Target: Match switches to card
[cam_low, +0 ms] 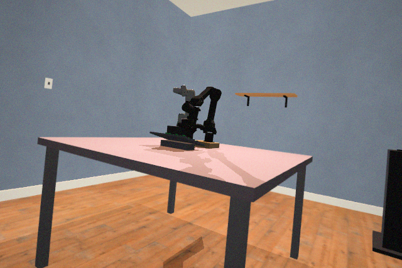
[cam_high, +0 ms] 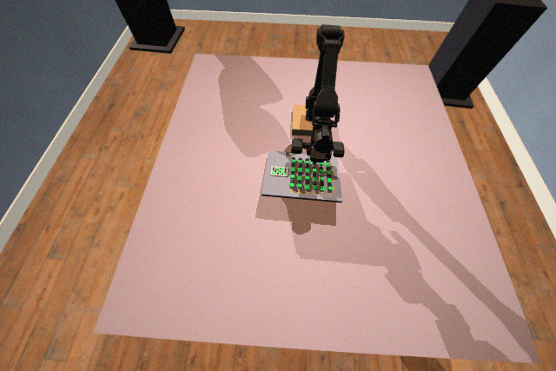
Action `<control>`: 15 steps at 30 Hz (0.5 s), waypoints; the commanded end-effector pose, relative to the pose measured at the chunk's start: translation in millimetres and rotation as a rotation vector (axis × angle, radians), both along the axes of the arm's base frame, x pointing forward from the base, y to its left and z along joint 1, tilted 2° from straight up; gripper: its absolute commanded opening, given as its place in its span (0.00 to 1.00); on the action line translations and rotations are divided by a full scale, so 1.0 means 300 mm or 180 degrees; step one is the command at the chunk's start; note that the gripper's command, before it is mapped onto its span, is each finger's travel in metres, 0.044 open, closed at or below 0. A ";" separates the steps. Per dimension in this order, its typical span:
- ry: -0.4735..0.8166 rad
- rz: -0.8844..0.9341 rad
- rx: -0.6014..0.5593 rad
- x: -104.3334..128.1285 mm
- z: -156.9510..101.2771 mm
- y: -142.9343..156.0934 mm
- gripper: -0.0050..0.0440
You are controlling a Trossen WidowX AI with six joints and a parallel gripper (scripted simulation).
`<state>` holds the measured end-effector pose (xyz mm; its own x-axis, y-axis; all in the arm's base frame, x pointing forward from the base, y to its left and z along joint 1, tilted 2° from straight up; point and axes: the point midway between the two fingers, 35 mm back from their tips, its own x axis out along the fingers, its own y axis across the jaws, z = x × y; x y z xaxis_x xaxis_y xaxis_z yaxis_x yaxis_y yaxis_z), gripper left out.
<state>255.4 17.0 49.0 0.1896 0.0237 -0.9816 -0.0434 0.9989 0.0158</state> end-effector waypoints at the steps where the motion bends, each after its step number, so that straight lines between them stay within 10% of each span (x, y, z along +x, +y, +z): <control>1: 0.0019 0.0005 0.0006 -0.005 -0.007 0.001 0.10; 15: -0.0007 0.0001 0.0002 -0.004 0.029 0.000 0.10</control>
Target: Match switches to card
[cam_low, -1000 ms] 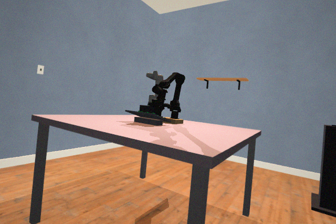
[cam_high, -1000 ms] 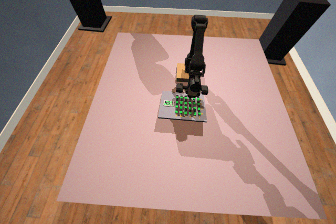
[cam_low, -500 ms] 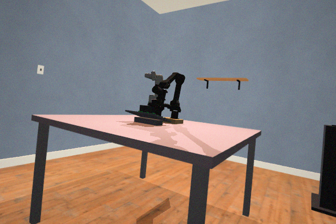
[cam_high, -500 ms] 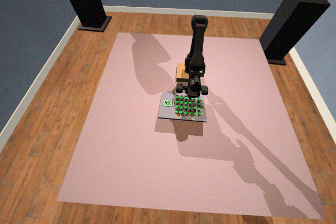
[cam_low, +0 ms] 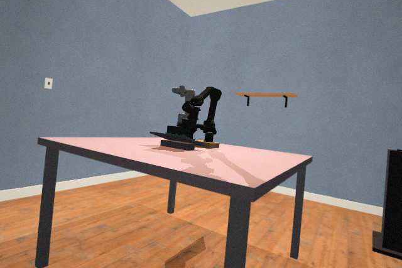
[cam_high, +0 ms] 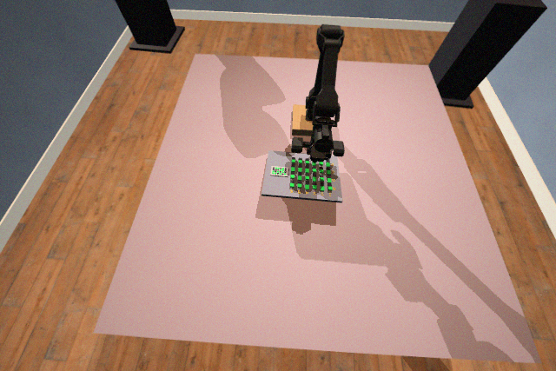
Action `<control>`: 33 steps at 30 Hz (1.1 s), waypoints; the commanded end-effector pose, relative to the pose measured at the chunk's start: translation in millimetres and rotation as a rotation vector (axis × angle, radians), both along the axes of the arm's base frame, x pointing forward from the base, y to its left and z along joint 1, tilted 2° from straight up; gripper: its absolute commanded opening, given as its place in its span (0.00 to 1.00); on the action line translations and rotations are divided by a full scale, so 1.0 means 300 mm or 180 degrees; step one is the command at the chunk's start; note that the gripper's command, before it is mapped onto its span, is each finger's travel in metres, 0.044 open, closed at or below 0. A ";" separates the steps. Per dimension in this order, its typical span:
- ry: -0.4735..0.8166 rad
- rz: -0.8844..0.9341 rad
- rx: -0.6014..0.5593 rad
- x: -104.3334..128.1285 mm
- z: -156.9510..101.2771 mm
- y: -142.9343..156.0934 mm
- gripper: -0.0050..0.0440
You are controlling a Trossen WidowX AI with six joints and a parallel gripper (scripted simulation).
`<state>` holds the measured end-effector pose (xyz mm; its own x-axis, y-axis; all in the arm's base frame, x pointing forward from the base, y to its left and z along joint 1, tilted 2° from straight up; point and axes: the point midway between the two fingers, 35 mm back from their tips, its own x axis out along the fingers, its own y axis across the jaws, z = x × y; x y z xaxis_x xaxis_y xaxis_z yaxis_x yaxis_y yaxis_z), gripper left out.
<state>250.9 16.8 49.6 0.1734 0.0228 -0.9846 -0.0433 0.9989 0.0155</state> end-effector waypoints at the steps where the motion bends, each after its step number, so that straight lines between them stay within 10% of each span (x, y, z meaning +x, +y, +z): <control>1: -0.0074 0.0001 0.0007 0.003 0.069 0.000 0.10; 5: -0.0117 0.0003 0.0013 -0.038 0.201 -0.004 0.10; 20: -0.0116 0.0003 0.0013 -0.025 0.196 -0.267 0.10; 33: -0.0034 0.0005 0.0010 0.002 0.082 -0.269 0.10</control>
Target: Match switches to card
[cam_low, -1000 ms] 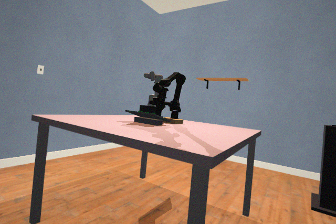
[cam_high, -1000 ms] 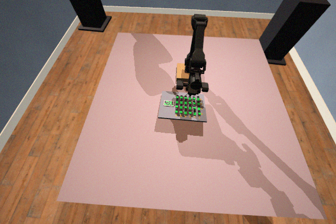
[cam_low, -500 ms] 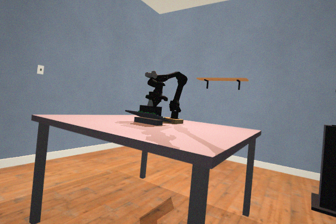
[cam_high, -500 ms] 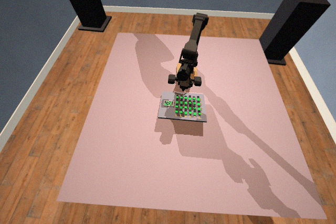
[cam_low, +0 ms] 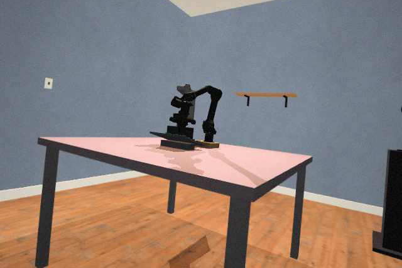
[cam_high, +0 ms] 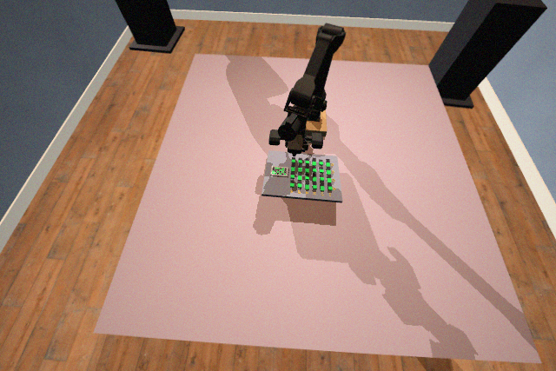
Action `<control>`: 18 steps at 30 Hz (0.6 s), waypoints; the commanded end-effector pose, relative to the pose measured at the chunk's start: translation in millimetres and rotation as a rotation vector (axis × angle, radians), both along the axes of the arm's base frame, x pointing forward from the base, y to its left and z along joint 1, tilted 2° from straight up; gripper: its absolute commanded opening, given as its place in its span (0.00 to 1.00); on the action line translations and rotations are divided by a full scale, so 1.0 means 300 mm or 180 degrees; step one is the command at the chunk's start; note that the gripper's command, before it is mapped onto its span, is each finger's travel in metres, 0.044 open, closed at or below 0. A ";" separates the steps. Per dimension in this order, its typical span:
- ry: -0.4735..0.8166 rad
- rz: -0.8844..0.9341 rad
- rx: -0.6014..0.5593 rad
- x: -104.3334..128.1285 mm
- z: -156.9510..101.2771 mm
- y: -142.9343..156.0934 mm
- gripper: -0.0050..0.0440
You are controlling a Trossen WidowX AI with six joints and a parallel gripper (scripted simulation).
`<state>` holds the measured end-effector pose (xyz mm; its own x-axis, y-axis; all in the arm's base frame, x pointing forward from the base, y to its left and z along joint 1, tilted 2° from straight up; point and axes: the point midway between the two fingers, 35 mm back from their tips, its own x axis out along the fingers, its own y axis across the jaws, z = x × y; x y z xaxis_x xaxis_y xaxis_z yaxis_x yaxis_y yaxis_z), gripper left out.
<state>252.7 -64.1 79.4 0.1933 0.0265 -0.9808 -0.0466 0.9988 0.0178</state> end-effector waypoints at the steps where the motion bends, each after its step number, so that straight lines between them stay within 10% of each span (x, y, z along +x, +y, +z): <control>1: 0.0031 -0.0005 -0.0001 -0.004 -0.017 0.001 0.10; 18: 0.0031 -0.0005 -0.0001 0.004 -0.057 0.002 0.10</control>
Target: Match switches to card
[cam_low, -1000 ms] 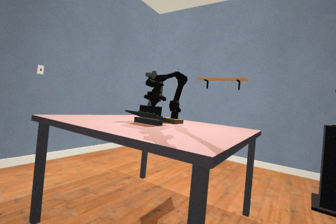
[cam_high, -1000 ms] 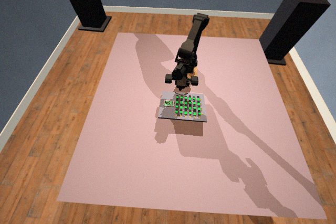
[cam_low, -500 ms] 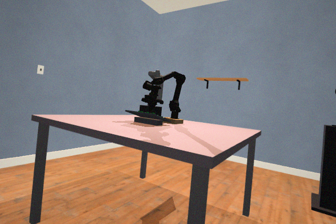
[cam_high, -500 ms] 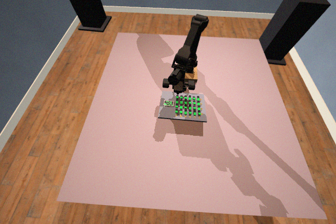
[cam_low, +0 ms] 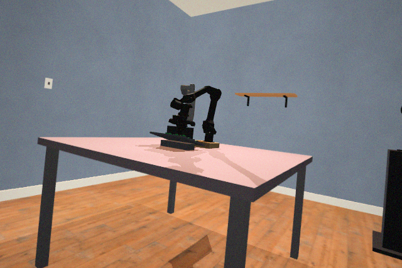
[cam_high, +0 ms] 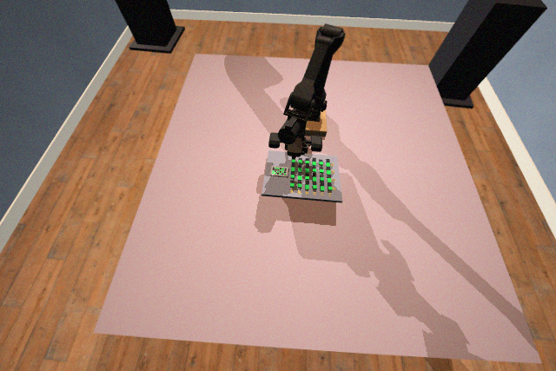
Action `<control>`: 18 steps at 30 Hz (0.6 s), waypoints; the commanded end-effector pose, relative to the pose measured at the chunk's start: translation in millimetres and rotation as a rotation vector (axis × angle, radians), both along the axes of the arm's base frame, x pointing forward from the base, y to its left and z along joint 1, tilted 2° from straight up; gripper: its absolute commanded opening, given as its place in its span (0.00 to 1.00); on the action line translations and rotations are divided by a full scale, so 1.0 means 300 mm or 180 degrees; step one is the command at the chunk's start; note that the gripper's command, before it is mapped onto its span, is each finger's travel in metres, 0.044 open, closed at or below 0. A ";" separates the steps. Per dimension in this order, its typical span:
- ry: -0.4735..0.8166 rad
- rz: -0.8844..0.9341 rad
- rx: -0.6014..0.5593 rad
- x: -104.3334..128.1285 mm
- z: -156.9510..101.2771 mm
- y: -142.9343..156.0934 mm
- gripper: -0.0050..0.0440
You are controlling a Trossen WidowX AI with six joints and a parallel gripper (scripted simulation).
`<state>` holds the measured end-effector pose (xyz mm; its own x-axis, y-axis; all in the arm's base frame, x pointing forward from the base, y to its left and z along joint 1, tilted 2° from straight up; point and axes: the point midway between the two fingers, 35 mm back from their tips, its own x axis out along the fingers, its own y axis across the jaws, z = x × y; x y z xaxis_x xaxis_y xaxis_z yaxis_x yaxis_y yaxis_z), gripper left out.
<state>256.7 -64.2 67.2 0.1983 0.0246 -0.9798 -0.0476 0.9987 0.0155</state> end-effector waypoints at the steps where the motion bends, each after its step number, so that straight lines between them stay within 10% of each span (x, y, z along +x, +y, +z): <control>1: 0.0047 -0.0008 0.0006 -0.009 -0.021 0.002 0.10; 18: 0.0047 -0.0008 0.0006 -0.001 -0.055 0.003 0.10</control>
<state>258.4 -63.6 53.3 0.1918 0.0266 -0.9811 -0.0475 0.9987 0.0178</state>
